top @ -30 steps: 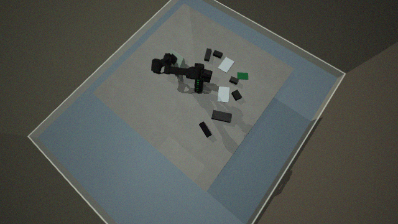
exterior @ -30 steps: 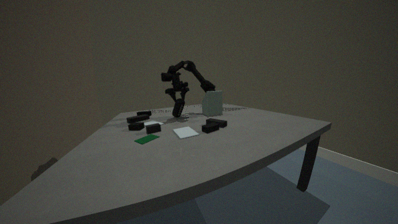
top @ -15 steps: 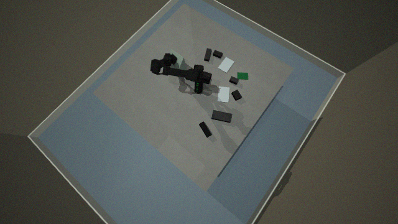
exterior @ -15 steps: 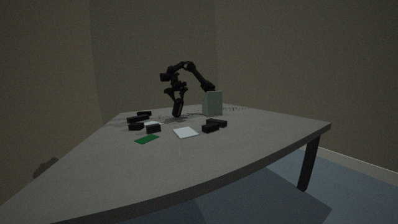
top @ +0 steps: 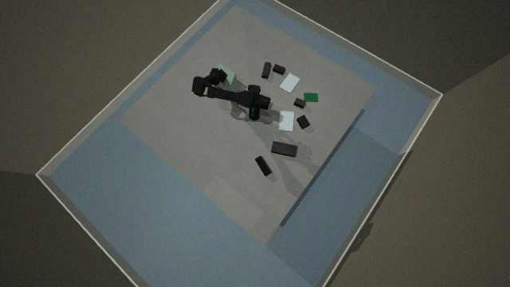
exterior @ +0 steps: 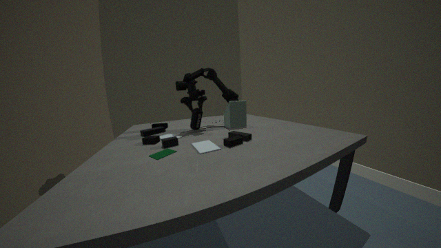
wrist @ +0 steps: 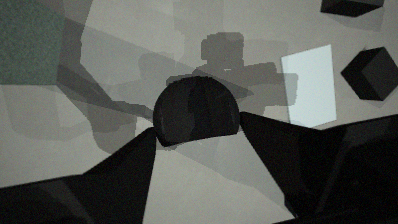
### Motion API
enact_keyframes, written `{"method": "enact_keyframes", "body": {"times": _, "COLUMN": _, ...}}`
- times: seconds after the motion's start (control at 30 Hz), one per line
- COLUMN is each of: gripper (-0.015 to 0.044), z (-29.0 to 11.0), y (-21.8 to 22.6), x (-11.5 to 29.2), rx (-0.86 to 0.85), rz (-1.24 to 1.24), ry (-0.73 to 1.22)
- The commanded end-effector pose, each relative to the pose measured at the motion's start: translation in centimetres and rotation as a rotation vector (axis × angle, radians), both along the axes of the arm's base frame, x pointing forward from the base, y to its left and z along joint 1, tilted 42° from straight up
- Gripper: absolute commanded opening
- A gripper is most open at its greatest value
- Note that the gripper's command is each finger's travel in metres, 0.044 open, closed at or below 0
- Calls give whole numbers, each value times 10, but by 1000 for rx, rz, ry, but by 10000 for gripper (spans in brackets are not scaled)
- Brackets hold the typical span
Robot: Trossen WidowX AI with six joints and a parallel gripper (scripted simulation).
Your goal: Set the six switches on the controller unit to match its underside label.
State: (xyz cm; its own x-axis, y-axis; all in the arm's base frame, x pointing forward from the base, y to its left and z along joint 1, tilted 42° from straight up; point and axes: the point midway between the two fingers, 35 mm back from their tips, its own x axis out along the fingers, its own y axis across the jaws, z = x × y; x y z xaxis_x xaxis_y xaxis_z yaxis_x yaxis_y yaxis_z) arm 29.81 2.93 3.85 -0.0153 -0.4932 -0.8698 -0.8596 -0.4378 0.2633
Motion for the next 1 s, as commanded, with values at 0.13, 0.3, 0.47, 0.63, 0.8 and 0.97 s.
{"method": "enact_keyframes", "body": {"times": 0.13, "gripper": 336, "z": 7, "y": -7, "x": 6, "rx": 9, "rz": -8, "ry": 0}}
{"method": "enact_keyframes", "body": {"times": 0.3, "gripper": 336, "z": 10, "y": -9, "x": 8, "rx": 2, "rz": -6, "ry": -4}}
{"method": "enact_keyframes", "body": {"times": 0.47, "gripper": 336, "z": 12, "y": -11, "x": 10, "rx": -6, "rz": -4, "ry": -8}}
{"method": "enact_keyframes", "body": {"times": 0.63, "gripper": 336, "z": 15, "y": -13, "x": 12, "rx": -15, "rz": -1, "ry": -12}}
{"method": "enact_keyframes", "body": {"times": 0.8, "gripper": 336, "z": 17, "y": -16, "x": 13, "rx": -26, "rz": 2, "ry": -18}}
{"method": "enact_keyframes", "body": {"times": 0.97, "gripper": 336, "z": 20, "y": -18, "x": 15, "rx": -36, "rz": 5, "ry": -23}}
